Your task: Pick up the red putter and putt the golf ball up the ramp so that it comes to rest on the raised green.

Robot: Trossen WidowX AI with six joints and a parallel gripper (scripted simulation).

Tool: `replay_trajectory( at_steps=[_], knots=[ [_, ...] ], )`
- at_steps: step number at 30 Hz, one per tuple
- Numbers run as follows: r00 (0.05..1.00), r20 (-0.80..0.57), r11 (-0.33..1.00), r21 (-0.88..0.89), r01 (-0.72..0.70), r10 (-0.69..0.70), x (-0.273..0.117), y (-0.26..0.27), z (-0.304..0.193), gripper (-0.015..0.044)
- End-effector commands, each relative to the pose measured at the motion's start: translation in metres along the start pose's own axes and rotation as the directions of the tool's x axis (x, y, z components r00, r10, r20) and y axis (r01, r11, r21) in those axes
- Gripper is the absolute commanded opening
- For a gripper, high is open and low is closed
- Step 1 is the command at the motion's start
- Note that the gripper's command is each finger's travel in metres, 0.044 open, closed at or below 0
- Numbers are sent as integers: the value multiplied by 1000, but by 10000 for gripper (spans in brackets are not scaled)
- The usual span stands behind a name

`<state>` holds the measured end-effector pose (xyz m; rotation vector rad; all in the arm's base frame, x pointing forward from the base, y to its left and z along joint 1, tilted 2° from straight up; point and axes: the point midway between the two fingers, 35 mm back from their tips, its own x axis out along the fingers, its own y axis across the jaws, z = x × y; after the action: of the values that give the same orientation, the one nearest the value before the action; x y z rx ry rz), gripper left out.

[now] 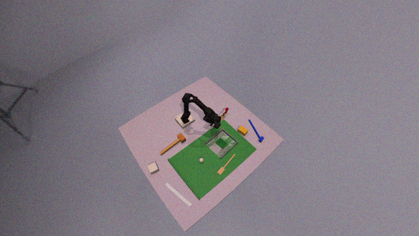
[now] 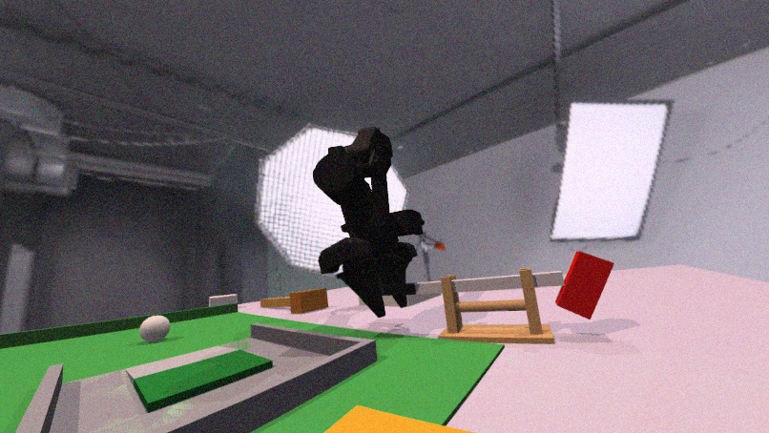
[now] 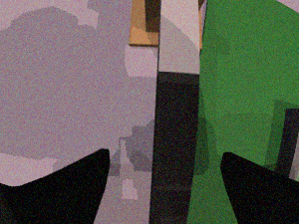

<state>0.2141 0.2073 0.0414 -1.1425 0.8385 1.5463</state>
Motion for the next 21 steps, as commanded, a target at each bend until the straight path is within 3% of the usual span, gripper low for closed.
replay_trajectory(
  at_steps=[1,7,14,21],
  knots=[
    [1000,0,1000,0,1,-1,0,0,0,204],
    [1000,0,1000,0,1,-1,0,0,0,46],
    [1000,0,1000,0,1,-1,0,0,0,0],
    [1000,0,1000,0,0,0,-23,-4,8,0]
  ],
)
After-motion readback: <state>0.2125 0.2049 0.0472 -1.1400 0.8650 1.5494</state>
